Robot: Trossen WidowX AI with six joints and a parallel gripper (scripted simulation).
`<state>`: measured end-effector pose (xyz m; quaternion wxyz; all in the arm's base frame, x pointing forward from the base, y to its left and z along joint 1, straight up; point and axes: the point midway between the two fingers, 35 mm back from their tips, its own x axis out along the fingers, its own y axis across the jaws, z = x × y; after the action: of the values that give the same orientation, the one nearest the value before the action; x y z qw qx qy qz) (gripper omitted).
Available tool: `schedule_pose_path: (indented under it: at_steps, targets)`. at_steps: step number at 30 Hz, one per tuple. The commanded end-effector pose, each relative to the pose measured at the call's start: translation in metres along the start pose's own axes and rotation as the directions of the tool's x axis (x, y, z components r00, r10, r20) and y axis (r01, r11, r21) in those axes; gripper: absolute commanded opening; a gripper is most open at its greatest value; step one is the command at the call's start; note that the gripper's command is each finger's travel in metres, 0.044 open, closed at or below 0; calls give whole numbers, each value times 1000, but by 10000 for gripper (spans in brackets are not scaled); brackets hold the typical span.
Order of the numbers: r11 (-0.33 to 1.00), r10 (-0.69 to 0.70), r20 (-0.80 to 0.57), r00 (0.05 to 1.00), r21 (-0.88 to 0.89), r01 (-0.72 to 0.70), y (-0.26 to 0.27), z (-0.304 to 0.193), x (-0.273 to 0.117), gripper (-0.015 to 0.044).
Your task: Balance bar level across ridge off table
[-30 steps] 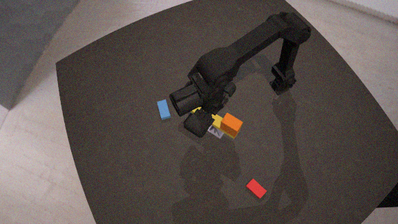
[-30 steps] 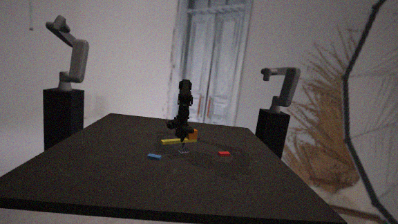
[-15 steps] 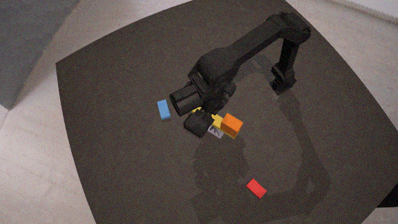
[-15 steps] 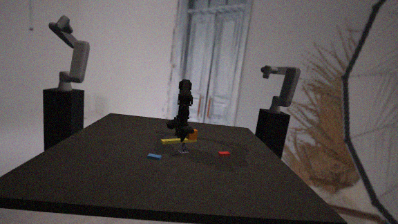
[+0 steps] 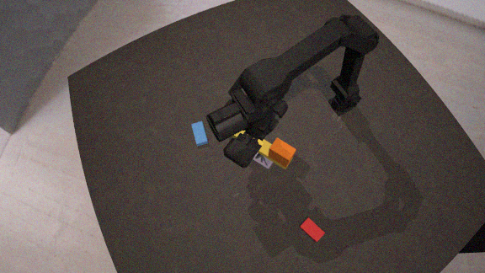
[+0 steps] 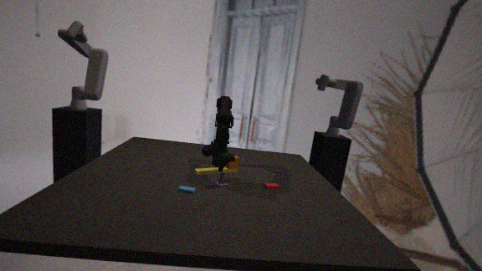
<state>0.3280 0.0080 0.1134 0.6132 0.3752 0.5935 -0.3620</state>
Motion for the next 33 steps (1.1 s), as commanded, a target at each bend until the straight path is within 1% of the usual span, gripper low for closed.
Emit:
schedule_pose_path:
  at_steps: [1, 6, 7, 18, 27, 28, 31, 33]
  targets:
    - [1000, -1, 0, 1000, 0, 1, 0, 0, 0, 172]
    - [1000, -1, 0, 1000, 0, 1, 0, 0, 0, 173]
    - [1000, -1, 0, 1000, 0, 1, 0, 0, 0, 185]
    - [1000, -1, 0, 1000, 0, 1, 0, 0, 0, 185]
    - [1000, -1, 0, 1000, 0, 1, 0, 0, 0, 421]
    - [1000, -1, 0, 1000, 0, 1, 0, 0, 0, 440]
    - [1000, -1, 0, 1000, 0, 1, 0, 0, -2, 440]
    - [1000, 0, 0, 1000, 0, 0, 2, 1, -16, 440]
